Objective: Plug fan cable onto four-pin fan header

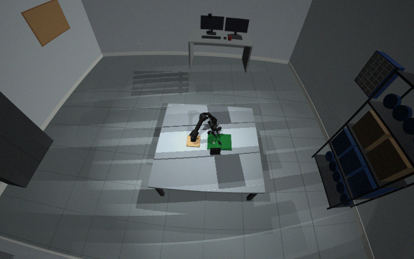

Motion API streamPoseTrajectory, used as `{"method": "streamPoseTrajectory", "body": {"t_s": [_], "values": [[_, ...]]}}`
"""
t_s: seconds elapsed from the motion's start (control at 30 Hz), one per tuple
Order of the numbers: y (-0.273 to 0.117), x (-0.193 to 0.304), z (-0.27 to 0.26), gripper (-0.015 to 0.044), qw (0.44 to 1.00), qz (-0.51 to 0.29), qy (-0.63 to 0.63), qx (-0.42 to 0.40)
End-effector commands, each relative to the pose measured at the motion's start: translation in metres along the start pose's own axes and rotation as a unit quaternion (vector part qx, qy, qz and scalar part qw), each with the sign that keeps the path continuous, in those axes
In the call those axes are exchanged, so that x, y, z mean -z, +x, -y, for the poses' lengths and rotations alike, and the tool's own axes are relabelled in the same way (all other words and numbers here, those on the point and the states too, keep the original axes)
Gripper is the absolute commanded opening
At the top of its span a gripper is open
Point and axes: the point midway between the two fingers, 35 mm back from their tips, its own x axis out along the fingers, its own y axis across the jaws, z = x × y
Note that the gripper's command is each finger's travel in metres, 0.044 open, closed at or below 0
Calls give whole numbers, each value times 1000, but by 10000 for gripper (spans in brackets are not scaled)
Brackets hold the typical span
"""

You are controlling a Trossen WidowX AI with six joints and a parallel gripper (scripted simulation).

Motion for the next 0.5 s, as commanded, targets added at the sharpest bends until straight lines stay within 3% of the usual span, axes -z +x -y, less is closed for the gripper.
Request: {"method": "streamPoseTrajectory", "body": {"t_s": [0.0, 0.27, 0.47], "values": [[-12, -6, 1, 140, 1000, 4, 2, 3], [-28, -18, 2, 140, 1000, 14, 6, 5], [-20, -21, 9, 298, 998, -19, 0, 53]]}}
